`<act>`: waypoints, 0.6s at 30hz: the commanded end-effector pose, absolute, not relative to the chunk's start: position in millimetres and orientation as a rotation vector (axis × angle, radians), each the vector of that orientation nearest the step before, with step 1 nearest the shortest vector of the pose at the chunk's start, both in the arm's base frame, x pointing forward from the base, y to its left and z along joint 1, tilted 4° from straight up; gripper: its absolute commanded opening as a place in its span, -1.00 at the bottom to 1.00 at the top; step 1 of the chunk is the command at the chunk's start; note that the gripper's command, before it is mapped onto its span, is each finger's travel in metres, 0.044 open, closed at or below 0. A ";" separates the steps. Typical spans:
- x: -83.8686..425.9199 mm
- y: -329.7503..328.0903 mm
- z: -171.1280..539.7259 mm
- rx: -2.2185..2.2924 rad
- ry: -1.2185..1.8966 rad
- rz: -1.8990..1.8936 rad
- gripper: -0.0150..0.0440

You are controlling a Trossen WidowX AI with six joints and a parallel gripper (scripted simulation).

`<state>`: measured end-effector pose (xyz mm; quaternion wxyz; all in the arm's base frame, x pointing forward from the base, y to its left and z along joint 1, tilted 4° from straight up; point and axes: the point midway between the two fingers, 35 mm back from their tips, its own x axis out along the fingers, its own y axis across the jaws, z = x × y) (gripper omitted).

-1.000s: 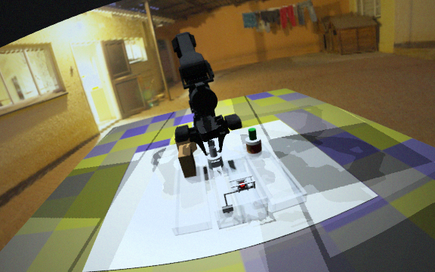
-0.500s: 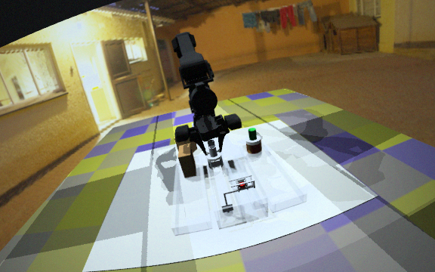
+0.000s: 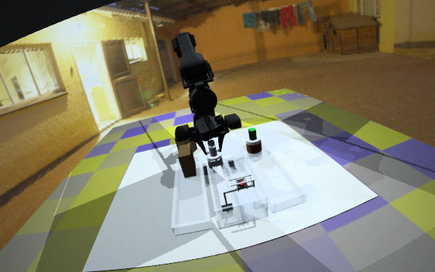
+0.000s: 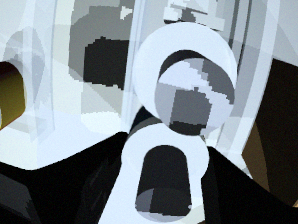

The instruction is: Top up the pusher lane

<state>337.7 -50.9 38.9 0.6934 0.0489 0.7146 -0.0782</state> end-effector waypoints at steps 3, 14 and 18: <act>339.2 -51.8 39.3 0.101 1.584 -0.174 -0.49; 335.2 -50.3 38.9 0.101 1.585 -0.174 -0.49; 335.2 -50.3 38.9 0.101 1.585 -0.174 -0.49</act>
